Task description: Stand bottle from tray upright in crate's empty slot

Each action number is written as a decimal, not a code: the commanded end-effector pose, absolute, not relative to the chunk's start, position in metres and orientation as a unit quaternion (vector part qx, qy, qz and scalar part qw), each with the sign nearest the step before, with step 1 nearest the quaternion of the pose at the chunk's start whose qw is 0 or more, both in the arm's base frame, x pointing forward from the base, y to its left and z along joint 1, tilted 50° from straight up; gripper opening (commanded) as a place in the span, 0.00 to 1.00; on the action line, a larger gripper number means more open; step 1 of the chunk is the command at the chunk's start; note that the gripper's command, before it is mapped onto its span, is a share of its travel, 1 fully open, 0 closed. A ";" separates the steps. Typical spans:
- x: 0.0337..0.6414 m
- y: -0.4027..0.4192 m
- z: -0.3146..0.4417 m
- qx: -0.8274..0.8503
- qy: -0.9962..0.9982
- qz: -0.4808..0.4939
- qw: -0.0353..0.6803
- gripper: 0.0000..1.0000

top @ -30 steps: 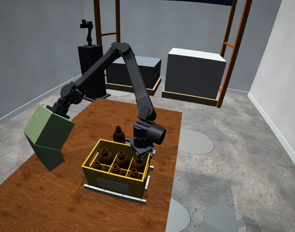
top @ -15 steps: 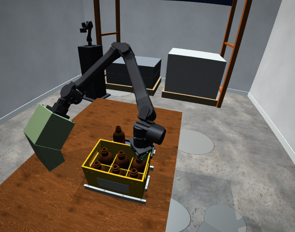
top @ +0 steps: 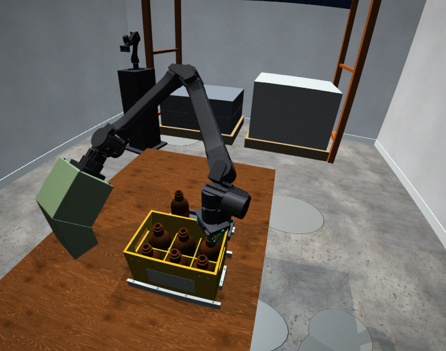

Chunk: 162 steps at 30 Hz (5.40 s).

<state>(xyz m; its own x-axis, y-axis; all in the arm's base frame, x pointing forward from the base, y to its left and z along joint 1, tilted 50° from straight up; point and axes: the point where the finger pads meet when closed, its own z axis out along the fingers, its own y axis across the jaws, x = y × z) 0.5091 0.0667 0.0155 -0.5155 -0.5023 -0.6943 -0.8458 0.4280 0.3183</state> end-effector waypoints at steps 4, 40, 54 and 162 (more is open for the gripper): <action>0.515 0.065 0.020 -0.418 0.805 0.327 0.265 0.00; 0.515 0.065 0.020 -0.418 0.805 0.327 0.265 0.61; 0.515 0.065 0.020 -0.418 0.805 0.327 0.265 0.61; 0.511 -0.004 0.083 -0.424 0.803 0.317 0.275 0.00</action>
<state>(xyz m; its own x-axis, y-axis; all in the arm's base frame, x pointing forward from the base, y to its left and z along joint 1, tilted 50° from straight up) 0.4974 0.0072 0.0661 -0.5195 -0.5006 -0.6925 -0.8435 0.4297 0.3222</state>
